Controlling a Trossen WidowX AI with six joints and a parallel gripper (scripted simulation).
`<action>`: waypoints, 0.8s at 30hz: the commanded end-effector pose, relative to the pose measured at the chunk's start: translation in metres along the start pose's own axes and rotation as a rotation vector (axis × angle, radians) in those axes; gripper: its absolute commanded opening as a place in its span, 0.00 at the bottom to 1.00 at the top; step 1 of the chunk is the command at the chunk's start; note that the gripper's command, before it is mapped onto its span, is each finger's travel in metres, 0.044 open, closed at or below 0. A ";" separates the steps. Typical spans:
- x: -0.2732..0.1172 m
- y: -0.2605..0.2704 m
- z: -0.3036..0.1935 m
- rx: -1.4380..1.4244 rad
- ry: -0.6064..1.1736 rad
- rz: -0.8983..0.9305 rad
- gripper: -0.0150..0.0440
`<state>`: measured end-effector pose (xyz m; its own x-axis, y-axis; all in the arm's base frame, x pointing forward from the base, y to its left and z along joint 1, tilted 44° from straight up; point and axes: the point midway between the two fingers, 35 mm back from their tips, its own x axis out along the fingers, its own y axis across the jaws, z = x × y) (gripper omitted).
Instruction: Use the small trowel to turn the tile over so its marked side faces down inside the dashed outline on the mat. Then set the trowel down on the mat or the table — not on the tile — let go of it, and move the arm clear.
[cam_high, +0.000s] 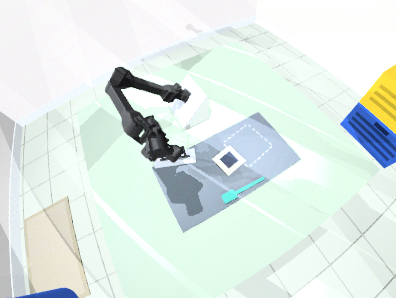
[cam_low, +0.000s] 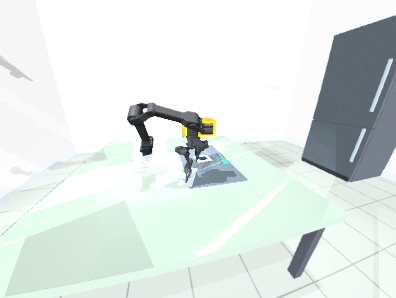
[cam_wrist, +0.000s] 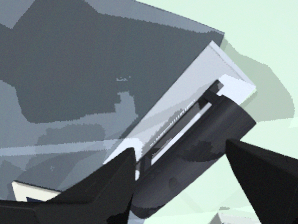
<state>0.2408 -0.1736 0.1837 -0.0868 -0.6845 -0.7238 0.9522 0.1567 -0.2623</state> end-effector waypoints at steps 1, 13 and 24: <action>-0.001 -0.002 -0.005 0.120 -0.004 -0.002 0.71; -0.003 -0.005 -0.020 0.536 -0.008 -0.002 0.71; -0.004 -0.007 -0.029 0.796 -0.011 -0.001 0.71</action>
<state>0.2276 -0.1515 0.1697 -0.0874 -0.6894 -0.7191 0.8870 -0.3824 0.2588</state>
